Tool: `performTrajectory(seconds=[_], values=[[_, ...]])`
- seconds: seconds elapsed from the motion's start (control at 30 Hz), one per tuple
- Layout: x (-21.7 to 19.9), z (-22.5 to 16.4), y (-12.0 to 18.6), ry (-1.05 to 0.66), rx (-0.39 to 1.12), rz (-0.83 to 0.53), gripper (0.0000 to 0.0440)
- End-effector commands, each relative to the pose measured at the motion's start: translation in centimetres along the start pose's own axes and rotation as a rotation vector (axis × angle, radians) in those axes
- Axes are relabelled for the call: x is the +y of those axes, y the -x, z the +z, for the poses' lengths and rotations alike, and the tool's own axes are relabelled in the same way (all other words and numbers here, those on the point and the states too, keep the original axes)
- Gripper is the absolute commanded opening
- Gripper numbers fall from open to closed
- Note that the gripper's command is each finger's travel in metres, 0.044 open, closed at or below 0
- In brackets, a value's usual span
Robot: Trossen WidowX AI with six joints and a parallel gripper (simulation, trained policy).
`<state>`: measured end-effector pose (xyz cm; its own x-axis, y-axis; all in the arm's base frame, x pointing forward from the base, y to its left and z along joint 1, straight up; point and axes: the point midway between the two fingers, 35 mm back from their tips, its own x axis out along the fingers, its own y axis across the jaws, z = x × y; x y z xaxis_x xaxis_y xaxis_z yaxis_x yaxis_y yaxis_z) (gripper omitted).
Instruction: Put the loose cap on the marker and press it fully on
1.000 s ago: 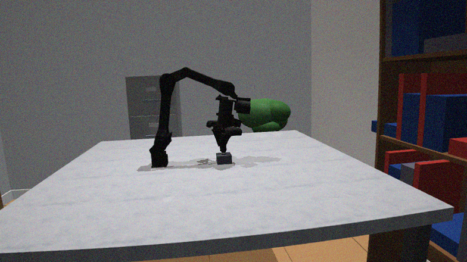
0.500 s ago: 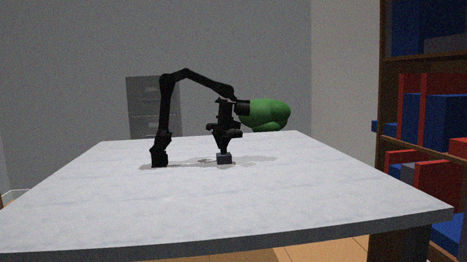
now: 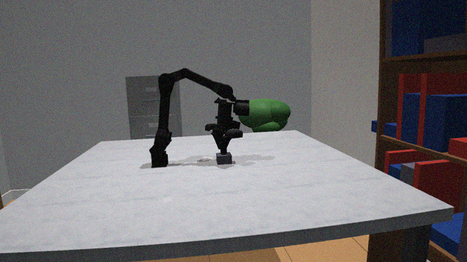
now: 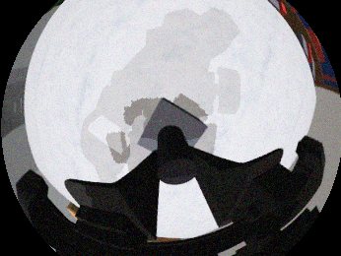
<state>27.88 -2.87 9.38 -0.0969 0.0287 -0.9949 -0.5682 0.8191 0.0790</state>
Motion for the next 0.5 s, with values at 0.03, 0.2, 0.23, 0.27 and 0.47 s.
performTrajectory(seconds=[0.03, 0.2, 0.23, 0.27, 0.47], values=[[-0.14, -0.96, -1.63, -0.001, 0.058, 0.014, 0.0084], [-0.19, -1.0, -1.65, 0.004, 0.059, 0.012, 0.0093], [-0.2, -1.0, -1.65, 0.004, 0.059, 0.011, 0.0095], [-0.2, -1.01, -1.65, 0.005, 0.059, 0.011, 0.0096], [-0.24, -1.03, -1.67, 0.008, 0.059, 0.009, 0.0107]])
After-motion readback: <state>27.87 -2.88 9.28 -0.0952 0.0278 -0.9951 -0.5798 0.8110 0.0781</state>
